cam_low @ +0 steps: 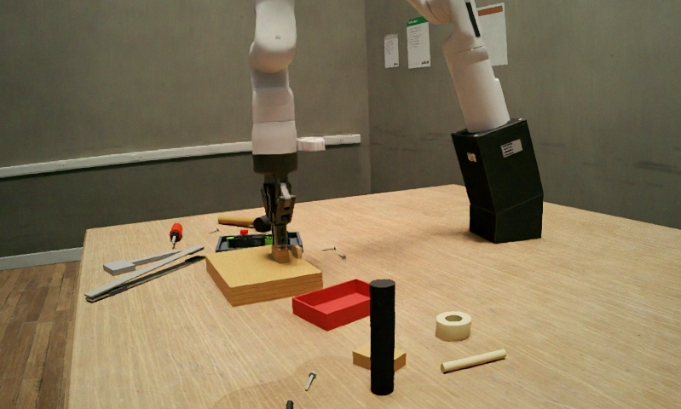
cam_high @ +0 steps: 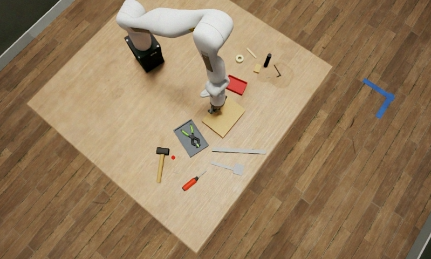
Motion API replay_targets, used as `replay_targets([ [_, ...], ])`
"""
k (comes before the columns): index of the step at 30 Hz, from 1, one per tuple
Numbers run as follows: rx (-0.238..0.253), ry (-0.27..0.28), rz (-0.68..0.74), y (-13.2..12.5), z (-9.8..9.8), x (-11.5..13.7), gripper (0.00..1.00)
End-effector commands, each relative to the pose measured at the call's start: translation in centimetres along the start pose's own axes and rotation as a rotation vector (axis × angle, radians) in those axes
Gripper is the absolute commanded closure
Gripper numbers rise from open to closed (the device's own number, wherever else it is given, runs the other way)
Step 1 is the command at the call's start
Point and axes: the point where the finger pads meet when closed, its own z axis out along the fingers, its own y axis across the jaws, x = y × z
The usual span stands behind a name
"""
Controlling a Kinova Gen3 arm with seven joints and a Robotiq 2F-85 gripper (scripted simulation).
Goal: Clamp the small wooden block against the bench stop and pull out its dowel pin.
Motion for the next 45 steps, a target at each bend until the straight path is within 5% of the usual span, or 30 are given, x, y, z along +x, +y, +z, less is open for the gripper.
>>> replay_targets([
  [1, -0.003, -0.002, 0.004, 0.1, -0.19, -0.11, 0.9],
  [45, -0.003, -0.001, 0.0, 0.21, -0.54, 0.09, 0.9],
])
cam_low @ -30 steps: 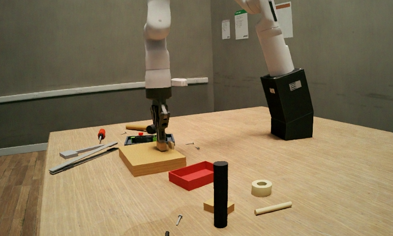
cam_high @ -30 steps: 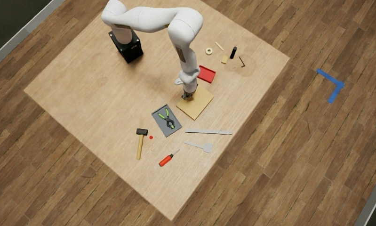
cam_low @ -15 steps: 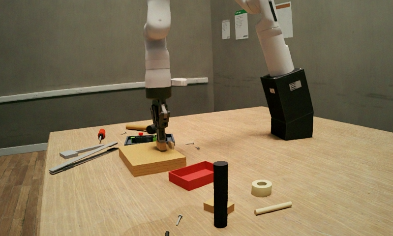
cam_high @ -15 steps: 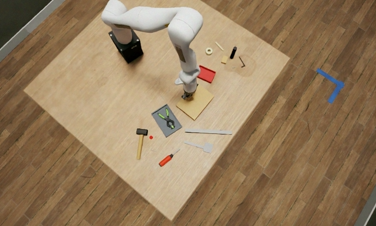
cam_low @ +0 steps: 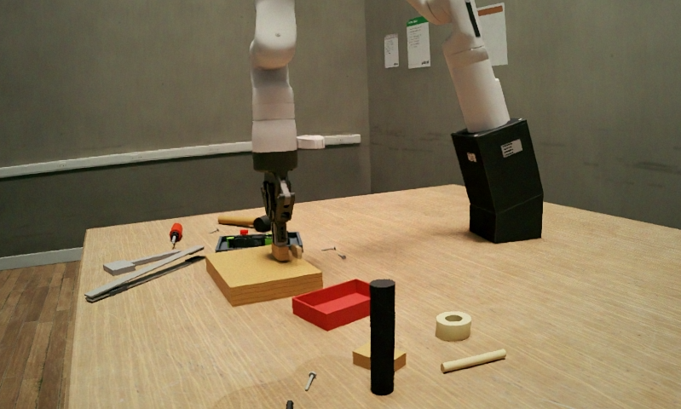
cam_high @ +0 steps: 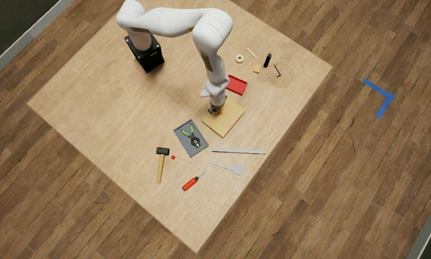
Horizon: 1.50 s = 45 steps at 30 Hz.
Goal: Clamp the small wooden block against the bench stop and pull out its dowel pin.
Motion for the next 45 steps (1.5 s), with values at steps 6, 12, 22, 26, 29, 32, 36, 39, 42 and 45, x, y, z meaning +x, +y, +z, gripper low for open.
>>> replay_targets([
  [6, -0.001, -0.004, -0.003, 0.2, -0.2, 0.0, 0.9],
  [12, -0.001, -0.005, -0.007, 0.3, -0.2, 0.1, 0.9],
  [22, -0.002, -0.005, -0.014, 0.5, -0.2, 0.4, 0.9],
  [26, -0.002, -0.005, -0.018, 0.6, -0.2, 0.5, 0.9],
  [29, -0.002, -0.005, -0.021, 0.6, -0.2, 0.6, 0.9],
  [32, -0.002, -0.004, -0.024, 0.7, -0.2, 0.7, 0.9],
  [36, -0.002, -0.004, -0.028, 0.8, -0.2, 0.8, 0.9],
  [39, -0.002, -0.004, -0.029, 0.8, -0.2, 0.9, 0.9],
  [42, -0.002, -0.004, -0.031, 0.9, -0.2, 1.0, 0.9],
  [45, -0.002, -0.004, -0.034, 0.9, -0.2, 1.1, 0.9],
])
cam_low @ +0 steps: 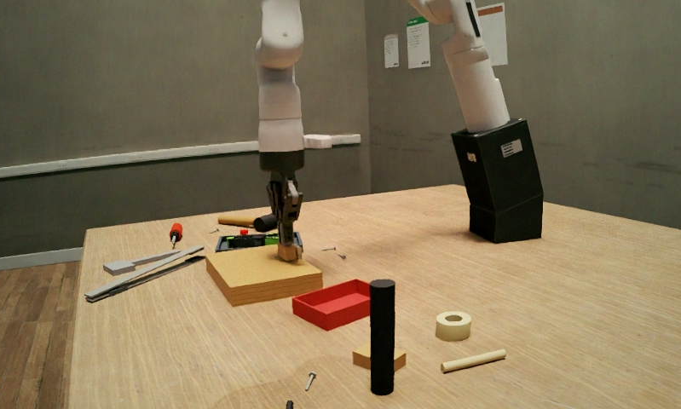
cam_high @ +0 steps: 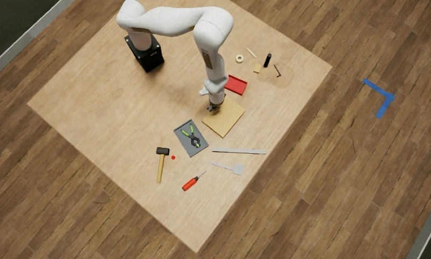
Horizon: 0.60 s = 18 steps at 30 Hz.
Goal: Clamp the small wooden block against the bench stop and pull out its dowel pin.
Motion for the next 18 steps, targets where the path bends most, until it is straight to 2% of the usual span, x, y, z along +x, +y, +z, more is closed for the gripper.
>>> replay_targets([
  [1, -0.005, -0.006, -0.019, 0.53, -0.15, 0.03, 0.9],
  [18, -0.005, -0.006, -0.029, 0.72, -0.14, 0.33, 0.9],
])
